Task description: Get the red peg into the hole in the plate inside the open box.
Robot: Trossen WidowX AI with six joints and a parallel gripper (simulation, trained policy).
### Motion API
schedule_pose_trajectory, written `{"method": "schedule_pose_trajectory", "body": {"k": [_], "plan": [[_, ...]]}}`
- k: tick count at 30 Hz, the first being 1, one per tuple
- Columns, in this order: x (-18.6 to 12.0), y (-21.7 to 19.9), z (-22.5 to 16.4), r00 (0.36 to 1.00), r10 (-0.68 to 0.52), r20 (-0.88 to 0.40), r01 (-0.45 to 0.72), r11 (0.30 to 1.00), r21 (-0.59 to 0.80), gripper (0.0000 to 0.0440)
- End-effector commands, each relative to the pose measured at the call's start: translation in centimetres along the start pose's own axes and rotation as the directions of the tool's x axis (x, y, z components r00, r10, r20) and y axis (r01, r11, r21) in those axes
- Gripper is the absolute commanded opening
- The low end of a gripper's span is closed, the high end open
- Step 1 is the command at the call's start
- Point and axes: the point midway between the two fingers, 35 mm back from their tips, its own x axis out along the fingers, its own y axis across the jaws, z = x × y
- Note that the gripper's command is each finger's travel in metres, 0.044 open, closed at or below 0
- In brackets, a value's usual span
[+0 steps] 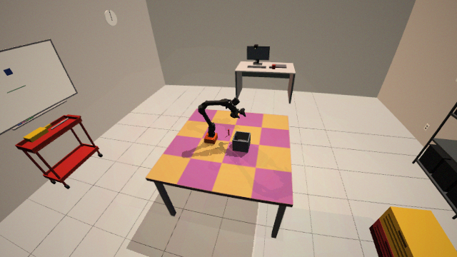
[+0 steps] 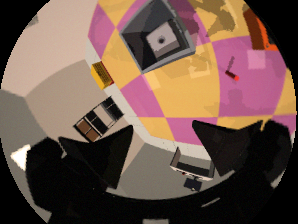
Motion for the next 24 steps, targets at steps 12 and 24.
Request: {"method": "schedule_pose_trajectory", "body": {"k": [12,24], "plan": [[0.2,-10.6,1.8,0.91,-0.408,0.073,0.414,0.89,-0.191,0.0439],[0.5,-16.4,4.5,0.77,-0.609,0.189,0.638,0.726,-0.257,0.044]]}}
